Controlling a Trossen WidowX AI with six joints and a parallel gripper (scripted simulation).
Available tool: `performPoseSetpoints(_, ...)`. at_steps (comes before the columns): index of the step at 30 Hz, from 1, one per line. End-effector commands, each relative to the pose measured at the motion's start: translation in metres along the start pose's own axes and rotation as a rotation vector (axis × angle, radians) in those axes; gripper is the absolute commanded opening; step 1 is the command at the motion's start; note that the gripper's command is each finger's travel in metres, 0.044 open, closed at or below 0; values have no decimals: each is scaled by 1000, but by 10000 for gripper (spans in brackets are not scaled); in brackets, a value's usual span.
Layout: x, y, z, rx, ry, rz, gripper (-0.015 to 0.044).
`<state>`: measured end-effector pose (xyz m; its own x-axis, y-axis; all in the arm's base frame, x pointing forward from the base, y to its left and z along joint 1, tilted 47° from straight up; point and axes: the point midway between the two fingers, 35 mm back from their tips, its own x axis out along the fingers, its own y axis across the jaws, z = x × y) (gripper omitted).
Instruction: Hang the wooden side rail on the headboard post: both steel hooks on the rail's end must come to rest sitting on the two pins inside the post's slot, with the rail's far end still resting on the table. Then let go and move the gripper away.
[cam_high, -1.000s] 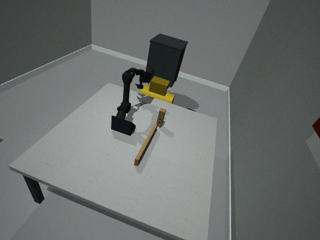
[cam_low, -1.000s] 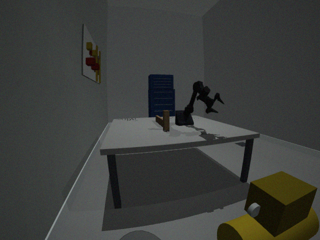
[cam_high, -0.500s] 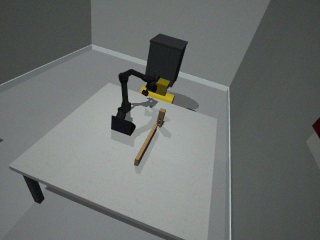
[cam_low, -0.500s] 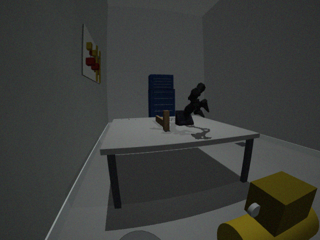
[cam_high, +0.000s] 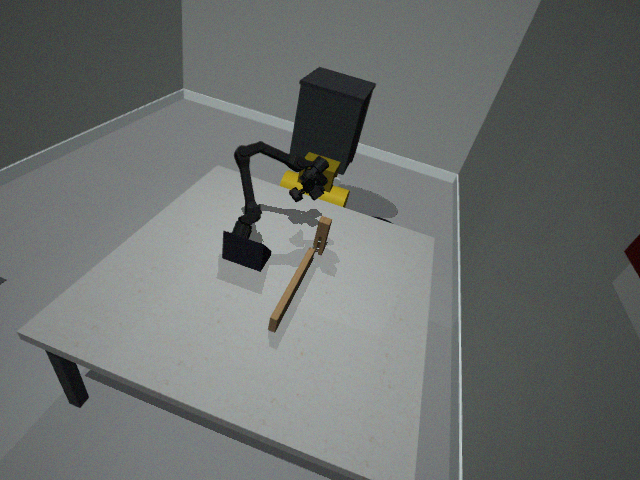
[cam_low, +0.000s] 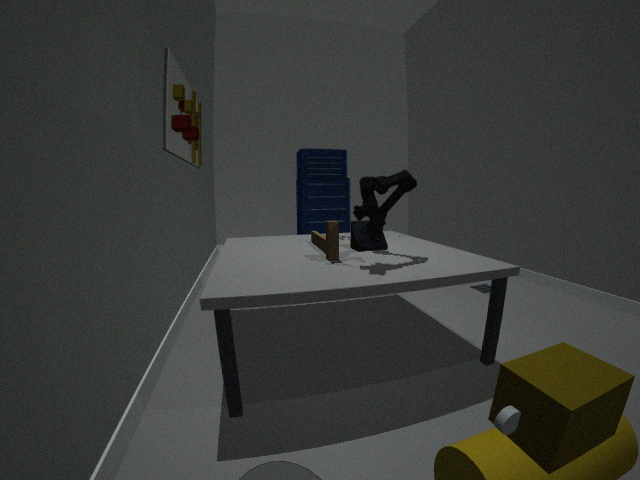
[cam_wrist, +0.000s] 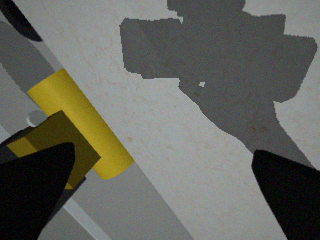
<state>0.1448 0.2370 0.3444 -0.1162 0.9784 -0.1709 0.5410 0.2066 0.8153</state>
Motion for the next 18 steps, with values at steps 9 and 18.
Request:
performPoseSetpoints(9,-63,-21,90,489,-304,200,440)
performPoseSetpoints(18,-108,-45,135,782,-471,383,440)
